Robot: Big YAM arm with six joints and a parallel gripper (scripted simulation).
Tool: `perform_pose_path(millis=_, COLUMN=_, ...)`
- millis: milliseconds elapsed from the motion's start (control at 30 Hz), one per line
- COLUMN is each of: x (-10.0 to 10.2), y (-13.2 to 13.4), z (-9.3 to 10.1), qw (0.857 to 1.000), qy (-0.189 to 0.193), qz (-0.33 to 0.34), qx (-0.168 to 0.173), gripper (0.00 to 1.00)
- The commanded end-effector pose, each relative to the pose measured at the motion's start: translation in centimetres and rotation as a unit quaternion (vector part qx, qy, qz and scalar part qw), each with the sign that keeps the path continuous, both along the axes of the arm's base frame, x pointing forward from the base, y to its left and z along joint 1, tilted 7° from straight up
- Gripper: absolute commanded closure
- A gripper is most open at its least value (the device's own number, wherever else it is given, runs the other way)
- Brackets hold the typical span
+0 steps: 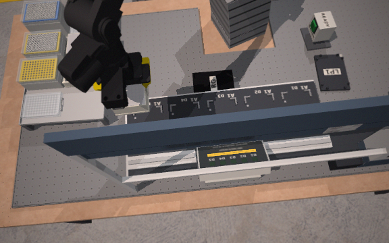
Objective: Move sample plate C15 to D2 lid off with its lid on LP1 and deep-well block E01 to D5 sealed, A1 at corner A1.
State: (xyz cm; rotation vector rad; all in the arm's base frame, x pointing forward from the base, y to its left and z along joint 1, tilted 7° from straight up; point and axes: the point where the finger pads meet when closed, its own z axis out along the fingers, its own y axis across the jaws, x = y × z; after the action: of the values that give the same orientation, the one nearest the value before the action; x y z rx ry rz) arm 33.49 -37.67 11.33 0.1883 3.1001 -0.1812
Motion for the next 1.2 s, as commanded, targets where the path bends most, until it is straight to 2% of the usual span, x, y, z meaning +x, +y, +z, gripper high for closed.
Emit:
perform_pose_path(millis=0, x=2.9, y=-1.0, z=2.1, qw=1.000, qy=-0.017, qz=-0.005, qx=-0.017, gripper=1.00)
perform_pose_path(millis=100, x=3.6, y=-1.1, z=2.1, qw=1.000, qy=-0.018, qz=-0.005, qx=-0.017, gripper=1.00)
perform_pose_path(millis=167, x=3.2, y=-1.8, z=2.4, qw=0.999, qy=-0.023, qz=-0.013, qx=-0.022, gripper=1.00)
perform_pose_path(millis=200, x=2.7, y=-1.0, z=2.1, qw=1.000, qy=-0.020, qz=-0.005, qx=-0.018, gripper=1.00)
perform_pose_path(millis=233, x=3.0, y=-1.9, z=3.1, qw=0.999, qy=-0.028, qz=-0.014, qx=-0.027, gripper=1.00)
perform_pose_path(millis=533, x=3.3, y=-1.7, z=2.1, qw=1.000, qy=-0.019, qz=-0.010, qx=-0.018, gripper=1.00)
perform_pose_path(millis=867, x=3.5, y=-1.7, z=2.1, qw=1.000, qy=-0.020, qz=-0.009, qx=-0.018, gripper=1.00)
perform_pose_path(millis=933, x=2.9, y=-1.1, z=2.1, qw=1.000, qy=-0.020, qz=-0.005, qx=-0.018, gripper=1.00)
perform_pose_path(millis=967, x=3.6, y=-1.7, z=2.1, qw=1.000, qy=-0.020, qz=-0.009, qx=-0.018, gripper=1.00)
perform_pose_path(millis=1167, x=3.7, y=-1.6, z=2.1, qw=1.000, qy=-0.019, qz=-0.008, qx=-0.017, gripper=1.00)
